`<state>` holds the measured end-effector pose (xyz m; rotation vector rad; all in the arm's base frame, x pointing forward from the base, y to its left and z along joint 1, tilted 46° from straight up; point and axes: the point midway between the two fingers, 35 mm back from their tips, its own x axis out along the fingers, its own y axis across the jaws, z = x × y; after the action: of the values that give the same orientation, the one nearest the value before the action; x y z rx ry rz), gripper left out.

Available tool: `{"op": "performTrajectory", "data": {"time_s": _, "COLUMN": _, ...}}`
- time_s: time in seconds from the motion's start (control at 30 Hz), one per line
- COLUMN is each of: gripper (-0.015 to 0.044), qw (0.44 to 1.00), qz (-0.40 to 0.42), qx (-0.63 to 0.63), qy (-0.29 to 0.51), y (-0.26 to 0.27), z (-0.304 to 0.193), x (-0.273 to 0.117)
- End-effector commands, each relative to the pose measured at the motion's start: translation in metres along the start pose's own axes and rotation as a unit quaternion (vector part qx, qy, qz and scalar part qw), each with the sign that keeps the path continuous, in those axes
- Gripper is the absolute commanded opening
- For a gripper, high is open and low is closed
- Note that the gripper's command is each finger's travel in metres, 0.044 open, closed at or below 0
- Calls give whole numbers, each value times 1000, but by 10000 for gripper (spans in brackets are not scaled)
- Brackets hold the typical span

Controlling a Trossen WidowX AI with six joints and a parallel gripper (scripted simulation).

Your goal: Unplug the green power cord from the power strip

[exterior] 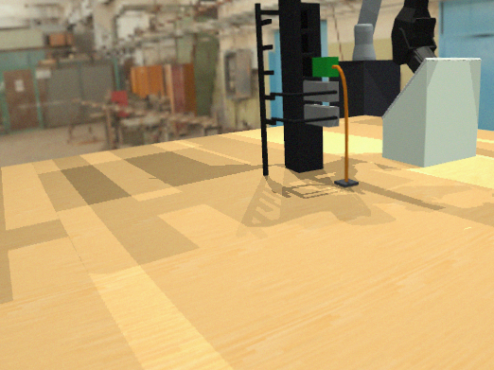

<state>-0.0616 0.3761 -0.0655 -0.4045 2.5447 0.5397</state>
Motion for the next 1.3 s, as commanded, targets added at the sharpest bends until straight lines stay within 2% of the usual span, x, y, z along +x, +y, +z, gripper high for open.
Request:
{"op": "performTrajectory", "data": {"time_s": 0.0, "gripper": 374, "qw": 1000, "qz": -2, "qx": -3, "qy": -3, "y": -2, "z": 1, "x": -2}}
{"op": "performTrajectory", "data": {"time_s": 0.27, "gripper": 164, "qw": 982, "qz": -108, "qx": -99, "qy": -119, "y": -85, "z": 24, "x": -93}}
{"op": "performTrajectory", "data": {"time_s": 0.43, "gripper": 160, "qw": 955, "qz": -205, "qx": -144, "qy": -156, "y": -155, "z": 22, "x": -150}}
{"op": "performTrajectory", "data": {"time_s": 0.6, "gripper": 160, "qw": 923, "qz": -307, "qx": -175, "qy": -153, "y": -228, "z": 3, "x": -200}}
{"op": "performTrajectory", "data": {"time_s": 0.77, "gripper": 160, "qw": 888, "qz": -402, "qx": -194, "qy": -108, "y": -302, "z": -32, "x": -241}}
{"op": "performTrajectory", "data": {"time_s": 0.93, "gripper": 160, "qw": 855, "qz": -476, "qx": -204, "qy": -27, "y": -367, "z": -79, "x": -270}}
{"op": "performTrajectory", "data": {"time_s": 1.27, "gripper": 160, "qw": 851, "qz": -484, "qx": -205, "qy": -14, "y": -374, "z": -85, "x": -272}}
